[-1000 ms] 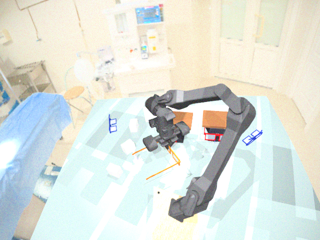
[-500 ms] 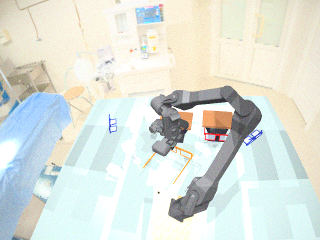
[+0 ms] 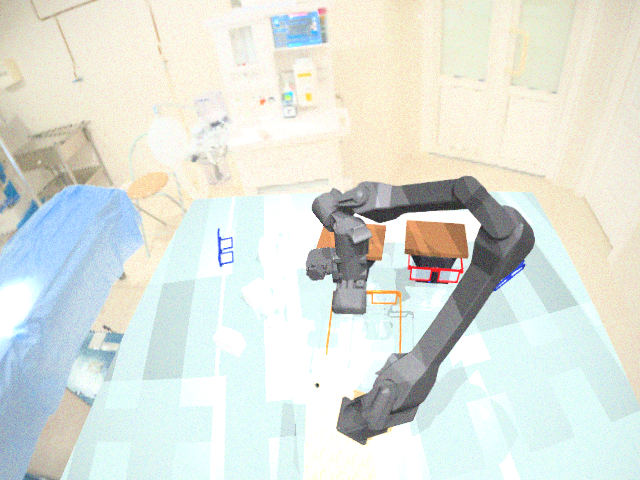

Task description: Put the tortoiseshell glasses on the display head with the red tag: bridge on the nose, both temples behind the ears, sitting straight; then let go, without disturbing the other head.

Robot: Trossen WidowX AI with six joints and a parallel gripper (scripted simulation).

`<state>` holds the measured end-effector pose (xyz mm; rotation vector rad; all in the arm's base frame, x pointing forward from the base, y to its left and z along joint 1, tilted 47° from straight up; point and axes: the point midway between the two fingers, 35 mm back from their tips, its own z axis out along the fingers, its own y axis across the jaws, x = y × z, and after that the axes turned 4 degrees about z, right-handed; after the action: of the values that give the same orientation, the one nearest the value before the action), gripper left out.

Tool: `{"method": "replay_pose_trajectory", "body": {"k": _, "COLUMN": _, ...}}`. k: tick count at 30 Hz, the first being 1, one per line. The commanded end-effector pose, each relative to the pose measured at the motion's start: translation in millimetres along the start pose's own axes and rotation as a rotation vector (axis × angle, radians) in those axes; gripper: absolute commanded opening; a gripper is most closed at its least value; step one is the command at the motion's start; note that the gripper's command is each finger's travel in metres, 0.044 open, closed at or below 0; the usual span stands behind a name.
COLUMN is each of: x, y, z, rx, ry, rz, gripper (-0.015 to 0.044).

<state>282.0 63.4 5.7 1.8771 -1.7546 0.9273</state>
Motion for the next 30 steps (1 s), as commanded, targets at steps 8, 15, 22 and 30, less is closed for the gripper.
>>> {"method": "replay_pose_trajectory", "body": {"k": 8, "x": 15, "y": 1, "z": 0, "rx": 0.002, "ry": 0.007, "rz": -0.345, "gripper": 0.0}}
{"method": "replay_pose_trajectory", "body": {"k": 15, "x": 23, "y": 3, "z": 0, "rx": 0.0, "ry": 0.009, "rz": -0.568, "gripper": 0.0}}
{"method": "replay_pose_trajectory", "body": {"k": 22, "x": 32, "y": 4, "z": 1, "rx": -0.002, "ry": 0.011, "rz": -0.792, "gripper": 0.0}}
{"method": "replay_pose_trajectory", "body": {"k": 30, "x": 41, "y": 6, "z": 2, "rx": -0.005, "ry": 0.013, "rz": -1.047, "gripper": 0.0}}
